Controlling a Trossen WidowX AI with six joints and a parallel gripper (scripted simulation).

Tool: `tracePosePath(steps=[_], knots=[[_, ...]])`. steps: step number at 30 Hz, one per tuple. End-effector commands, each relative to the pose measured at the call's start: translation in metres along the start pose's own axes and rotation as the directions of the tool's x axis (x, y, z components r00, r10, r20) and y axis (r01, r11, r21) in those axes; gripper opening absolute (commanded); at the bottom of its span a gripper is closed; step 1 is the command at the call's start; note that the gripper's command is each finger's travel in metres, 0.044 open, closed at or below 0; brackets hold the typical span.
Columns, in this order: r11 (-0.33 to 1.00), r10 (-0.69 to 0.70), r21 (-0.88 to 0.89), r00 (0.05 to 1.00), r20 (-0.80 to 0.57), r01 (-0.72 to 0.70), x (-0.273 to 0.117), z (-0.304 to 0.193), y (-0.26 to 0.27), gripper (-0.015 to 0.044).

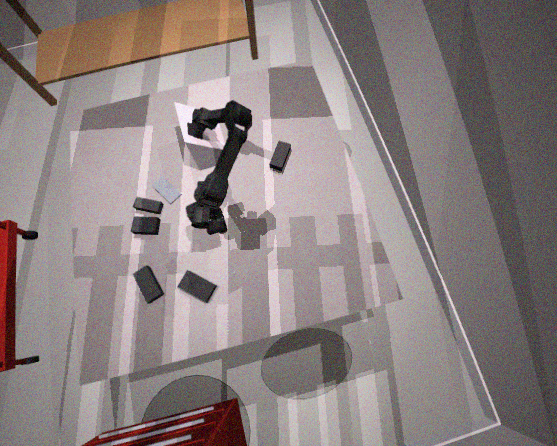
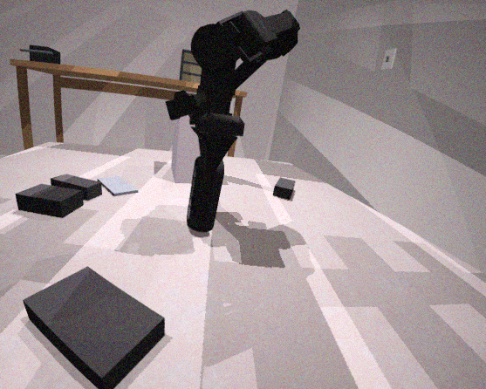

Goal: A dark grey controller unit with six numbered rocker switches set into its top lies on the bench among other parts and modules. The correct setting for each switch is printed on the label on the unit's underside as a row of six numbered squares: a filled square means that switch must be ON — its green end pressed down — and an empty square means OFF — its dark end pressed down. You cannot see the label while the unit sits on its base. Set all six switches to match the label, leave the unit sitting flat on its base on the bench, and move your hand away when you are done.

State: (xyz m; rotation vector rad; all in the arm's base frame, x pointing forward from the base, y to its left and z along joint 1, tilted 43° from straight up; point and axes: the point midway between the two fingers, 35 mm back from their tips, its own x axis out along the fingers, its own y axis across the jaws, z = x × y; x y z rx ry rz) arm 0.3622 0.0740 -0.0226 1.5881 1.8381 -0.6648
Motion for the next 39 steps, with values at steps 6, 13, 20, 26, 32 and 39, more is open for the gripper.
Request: tracePosePath(steps=[6, 13, 20, 26, 32, 39], knots=[[1.0, -0.021, -0.004, 1.0, 0.007, 0.021, 0.006, 0.009, -0.003, 0.0338], [1.0, -0.02, -0.004, 1.0, 0.007, 0.021, 0.006, 0.015, -0.003, 0.0338], [1.0, -0.02, -0.004, 1.0, 0.007, 0.02, 0.007, 0.02, -0.003, 0.0338], [1.0, -0.02, -0.004, 1.0, 0.007, 0.02, 0.007, 0.025, -0.003, 0.0338], [1.0, -0.02, -0.004, 1.0, 0.008, 0.02, 0.008, 0.03, -0.003, 0.0338], [1.0, -0.02, -0.004, 1.0, 0.008, 0.02, 0.008, 0.036, -0.003, 0.0338]])
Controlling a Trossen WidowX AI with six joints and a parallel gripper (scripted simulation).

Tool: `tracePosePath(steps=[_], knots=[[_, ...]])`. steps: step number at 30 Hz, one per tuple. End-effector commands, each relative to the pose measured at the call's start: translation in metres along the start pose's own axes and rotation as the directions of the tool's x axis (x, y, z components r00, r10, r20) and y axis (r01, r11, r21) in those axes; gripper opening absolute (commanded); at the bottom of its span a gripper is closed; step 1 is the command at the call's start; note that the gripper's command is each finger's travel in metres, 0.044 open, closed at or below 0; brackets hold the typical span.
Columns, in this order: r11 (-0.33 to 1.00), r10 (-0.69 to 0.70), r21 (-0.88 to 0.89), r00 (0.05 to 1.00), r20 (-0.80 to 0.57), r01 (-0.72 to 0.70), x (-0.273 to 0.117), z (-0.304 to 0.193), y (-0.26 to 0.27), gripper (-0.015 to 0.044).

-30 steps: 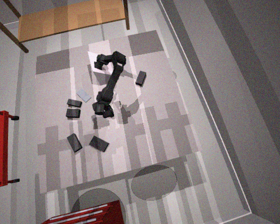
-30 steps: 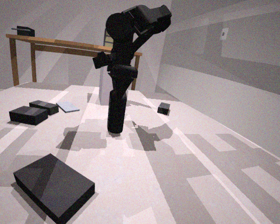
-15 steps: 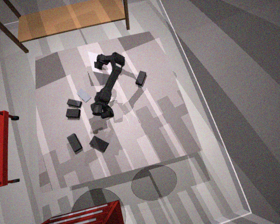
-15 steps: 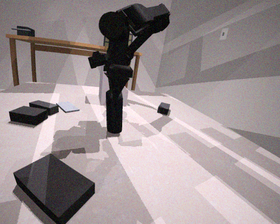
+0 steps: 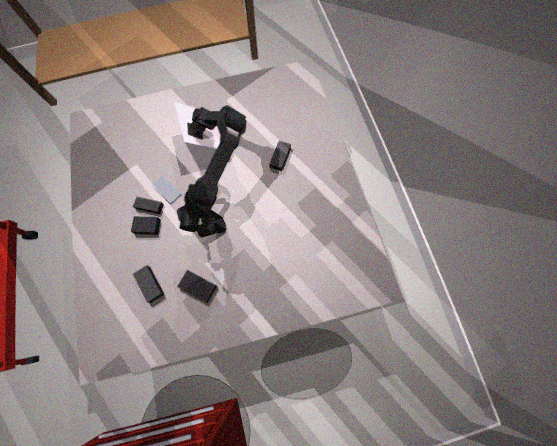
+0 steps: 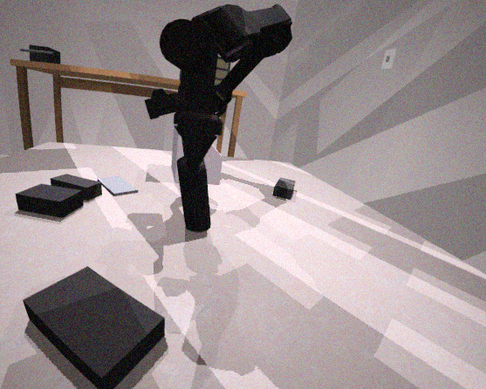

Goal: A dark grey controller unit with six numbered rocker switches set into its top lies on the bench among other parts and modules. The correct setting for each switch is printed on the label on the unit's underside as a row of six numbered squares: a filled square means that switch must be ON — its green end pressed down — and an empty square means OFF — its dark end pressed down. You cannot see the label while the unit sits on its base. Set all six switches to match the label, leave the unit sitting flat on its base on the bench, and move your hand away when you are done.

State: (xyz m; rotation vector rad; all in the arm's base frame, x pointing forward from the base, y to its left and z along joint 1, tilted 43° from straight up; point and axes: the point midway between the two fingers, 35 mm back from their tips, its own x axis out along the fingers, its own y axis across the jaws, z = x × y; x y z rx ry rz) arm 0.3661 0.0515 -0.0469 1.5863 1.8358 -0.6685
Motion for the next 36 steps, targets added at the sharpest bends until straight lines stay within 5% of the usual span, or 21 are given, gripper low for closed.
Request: tracePosePath(steps=[1, 36], knots=[[1.0, -0.02, -0.005, 1.0, 0.004, 0.02, 0.007, 0.003, -0.003, 0.0338], [1.0, -0.019, -0.005, 1.0, 0.006, 0.02, 0.013, 0.031, -0.003, 0.0338]])
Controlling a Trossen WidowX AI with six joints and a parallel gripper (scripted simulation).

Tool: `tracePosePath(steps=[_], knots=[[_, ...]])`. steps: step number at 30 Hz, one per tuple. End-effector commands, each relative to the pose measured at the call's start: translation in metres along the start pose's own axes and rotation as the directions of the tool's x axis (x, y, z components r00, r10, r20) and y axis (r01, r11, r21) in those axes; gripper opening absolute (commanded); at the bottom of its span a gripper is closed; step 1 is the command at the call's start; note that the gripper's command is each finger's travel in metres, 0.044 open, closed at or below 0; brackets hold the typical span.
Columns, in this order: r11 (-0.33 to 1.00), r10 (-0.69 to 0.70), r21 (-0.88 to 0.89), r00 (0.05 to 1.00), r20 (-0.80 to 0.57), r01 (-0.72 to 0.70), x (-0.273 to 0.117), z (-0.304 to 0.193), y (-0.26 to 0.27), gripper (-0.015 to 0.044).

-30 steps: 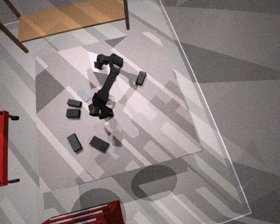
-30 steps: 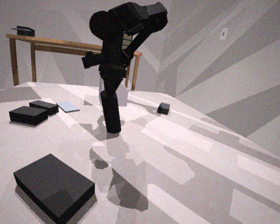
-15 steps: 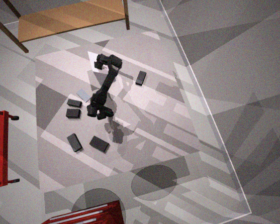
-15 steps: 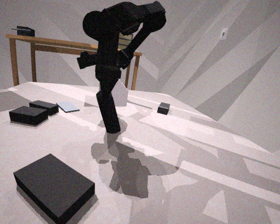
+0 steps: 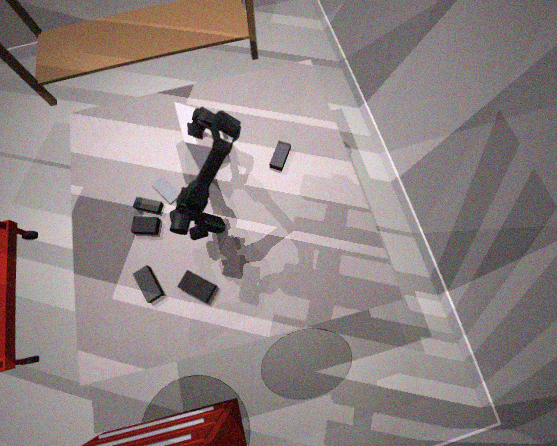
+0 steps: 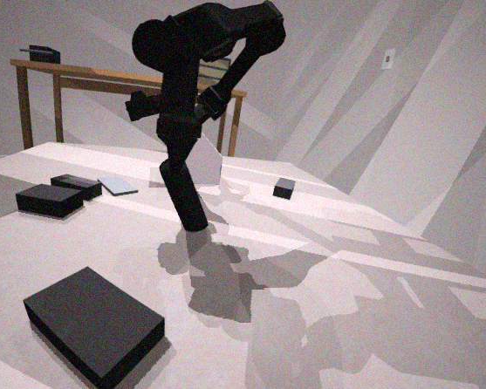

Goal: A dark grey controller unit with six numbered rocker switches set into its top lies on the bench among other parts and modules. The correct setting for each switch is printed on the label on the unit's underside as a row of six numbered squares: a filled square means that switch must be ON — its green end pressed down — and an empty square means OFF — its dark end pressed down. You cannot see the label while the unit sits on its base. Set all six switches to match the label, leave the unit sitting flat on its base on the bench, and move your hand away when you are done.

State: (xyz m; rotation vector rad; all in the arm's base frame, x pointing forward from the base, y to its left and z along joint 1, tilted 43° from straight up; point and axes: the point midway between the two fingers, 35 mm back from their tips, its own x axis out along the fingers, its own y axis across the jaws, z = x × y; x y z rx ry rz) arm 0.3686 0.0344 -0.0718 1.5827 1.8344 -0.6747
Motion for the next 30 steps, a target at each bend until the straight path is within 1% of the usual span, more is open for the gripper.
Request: tracePosePath(steps=[1, 30], knots=[[1.0, -0.017, -0.007, 1.0, 0.001, 0.017, 0.007, 0.002, -0.002, 0.0338], [1.0, -0.017, -0.008, 1.0, 0.002, 0.017, 0.015, 0.024, -0.002, 0.0338]])
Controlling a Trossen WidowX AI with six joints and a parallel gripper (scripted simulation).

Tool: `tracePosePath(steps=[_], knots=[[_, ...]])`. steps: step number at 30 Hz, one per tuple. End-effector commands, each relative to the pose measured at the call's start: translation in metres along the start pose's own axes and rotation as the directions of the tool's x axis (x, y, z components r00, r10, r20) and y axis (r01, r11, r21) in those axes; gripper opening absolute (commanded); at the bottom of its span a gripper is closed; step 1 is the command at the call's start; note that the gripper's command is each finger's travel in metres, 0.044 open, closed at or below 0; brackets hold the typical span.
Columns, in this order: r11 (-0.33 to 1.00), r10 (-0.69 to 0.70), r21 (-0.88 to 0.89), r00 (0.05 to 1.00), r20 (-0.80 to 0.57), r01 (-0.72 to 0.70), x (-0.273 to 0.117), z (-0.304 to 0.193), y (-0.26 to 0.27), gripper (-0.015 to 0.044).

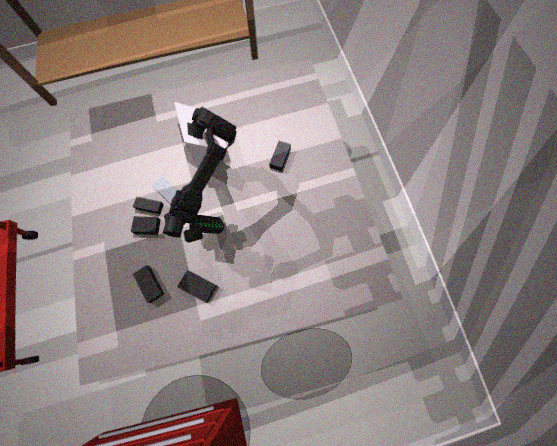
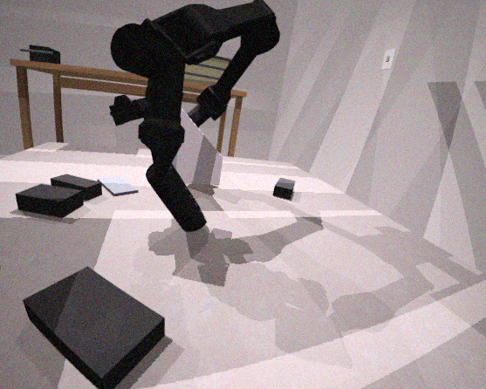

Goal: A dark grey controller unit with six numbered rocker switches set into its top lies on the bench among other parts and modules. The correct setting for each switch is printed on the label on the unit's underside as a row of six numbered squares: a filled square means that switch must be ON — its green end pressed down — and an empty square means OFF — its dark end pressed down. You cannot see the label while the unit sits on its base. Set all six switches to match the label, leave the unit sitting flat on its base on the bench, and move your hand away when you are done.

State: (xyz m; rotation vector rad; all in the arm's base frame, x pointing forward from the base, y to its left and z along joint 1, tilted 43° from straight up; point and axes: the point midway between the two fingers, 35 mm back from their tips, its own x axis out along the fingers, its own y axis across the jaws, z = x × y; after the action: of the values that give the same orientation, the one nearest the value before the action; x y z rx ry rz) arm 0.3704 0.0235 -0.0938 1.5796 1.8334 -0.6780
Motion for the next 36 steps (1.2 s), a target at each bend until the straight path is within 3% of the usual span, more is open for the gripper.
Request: tracePosePath(steps=[1, 36], knots=[[1.0, -0.015, -0.008, 1.0, -0.002, 0.015, 0.007, 0.001, -0.002, 0.0338], [1.0, -0.015, -0.008, 1.0, -0.001, 0.015, 0.02, 0.025, -0.002, 0.0338]])
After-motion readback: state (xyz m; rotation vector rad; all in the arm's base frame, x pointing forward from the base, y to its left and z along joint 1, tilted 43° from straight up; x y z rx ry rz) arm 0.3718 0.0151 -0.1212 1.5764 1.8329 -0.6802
